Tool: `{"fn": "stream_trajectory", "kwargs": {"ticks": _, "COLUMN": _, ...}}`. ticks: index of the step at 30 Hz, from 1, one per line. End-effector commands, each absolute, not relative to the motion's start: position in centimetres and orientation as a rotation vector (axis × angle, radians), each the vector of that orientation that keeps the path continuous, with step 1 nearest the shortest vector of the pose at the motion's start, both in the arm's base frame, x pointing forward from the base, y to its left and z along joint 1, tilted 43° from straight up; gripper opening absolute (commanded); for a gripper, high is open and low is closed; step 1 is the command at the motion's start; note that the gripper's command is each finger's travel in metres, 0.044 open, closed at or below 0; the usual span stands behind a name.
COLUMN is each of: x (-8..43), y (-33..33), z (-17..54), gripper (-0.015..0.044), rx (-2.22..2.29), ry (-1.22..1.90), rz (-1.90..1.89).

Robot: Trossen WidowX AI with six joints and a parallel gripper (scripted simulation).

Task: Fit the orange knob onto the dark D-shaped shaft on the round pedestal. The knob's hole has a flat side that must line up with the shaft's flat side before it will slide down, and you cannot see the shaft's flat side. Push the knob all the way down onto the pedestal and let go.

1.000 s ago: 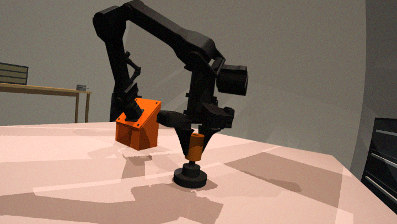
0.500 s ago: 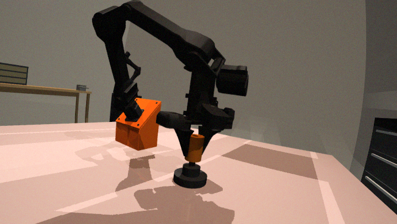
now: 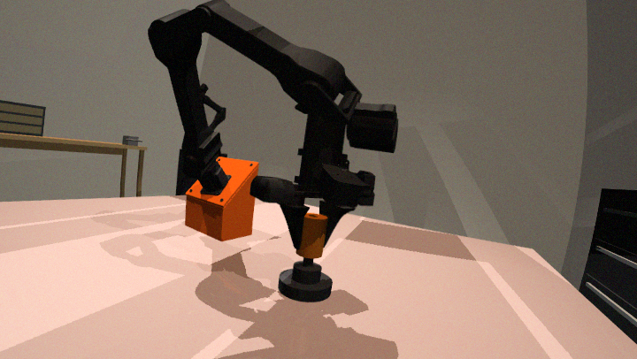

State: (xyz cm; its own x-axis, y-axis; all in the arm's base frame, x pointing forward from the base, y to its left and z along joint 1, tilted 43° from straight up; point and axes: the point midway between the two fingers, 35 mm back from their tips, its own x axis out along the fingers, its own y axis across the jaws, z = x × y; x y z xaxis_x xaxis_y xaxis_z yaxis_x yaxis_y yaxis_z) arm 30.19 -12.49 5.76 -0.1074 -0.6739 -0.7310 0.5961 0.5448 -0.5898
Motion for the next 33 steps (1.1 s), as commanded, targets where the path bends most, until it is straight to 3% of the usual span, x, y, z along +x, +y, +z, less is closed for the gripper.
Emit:
{"fn": "stream_trajectory", "kwargs": {"ticks": 1, "x": 30.25, "y": -12.23, "z": 5.84, "gripper": 0.0, "rx": 0.004, "ry": 1.225, "rz": -1.14}}
{"fn": "stream_trajectory", "kwargs": {"ticks": 33, "x": 30.39, "y": -12.35, "z": 5.86, "gripper": 0.0, "rx": 0.192, "ry": 1.077, "rz": -1.286}}
